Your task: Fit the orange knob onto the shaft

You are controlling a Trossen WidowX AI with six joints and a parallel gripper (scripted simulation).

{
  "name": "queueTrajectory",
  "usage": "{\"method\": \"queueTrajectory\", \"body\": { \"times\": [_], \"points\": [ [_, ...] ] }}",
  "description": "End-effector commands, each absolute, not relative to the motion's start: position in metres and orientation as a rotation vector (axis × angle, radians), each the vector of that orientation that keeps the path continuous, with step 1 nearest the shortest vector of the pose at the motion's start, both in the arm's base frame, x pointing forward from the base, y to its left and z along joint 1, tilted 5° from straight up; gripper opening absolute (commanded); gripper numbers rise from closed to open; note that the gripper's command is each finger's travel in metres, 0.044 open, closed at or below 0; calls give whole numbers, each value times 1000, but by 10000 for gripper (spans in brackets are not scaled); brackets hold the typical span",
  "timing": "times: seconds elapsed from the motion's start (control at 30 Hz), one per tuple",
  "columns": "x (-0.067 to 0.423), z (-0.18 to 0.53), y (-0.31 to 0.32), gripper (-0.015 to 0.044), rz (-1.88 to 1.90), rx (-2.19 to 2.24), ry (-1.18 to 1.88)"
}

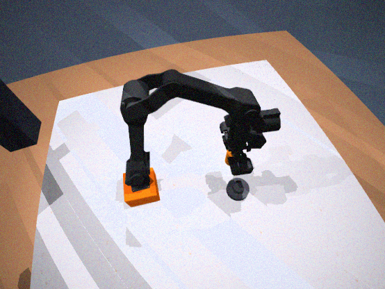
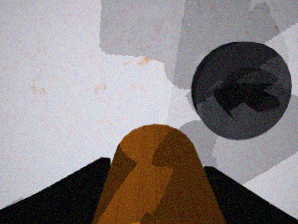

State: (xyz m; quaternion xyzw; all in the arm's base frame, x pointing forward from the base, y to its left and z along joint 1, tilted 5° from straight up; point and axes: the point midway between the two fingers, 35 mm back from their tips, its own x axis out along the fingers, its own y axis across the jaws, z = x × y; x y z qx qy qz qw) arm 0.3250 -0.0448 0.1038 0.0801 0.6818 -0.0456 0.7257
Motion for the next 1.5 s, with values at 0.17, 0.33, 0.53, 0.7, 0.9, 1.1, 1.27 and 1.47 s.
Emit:
{"method": "queueTrajectory", "body": {
  "times": [0.17, 0.33, 0.53, 0.7, 0.9, 1.1, 1.27, 1.47],
  "points": [
    [333, 99, -70, 0, -82, 165, 1494],
    [335, 95, -86, 0, -73, 158, 1494],
    [335, 89, -105, 0, -63, 149, 1494],
    [335, 85, -120, 0, -55, 143, 1494],
    [336, 79, -122, 0, -54, 142, 1494],
    [337, 60, -121, 0, -53, 142, 1494],
    [337, 60, -121, 0, -54, 143, 1494],
    [338, 59, -120, 0, -55, 144, 1494]
  ]
}}
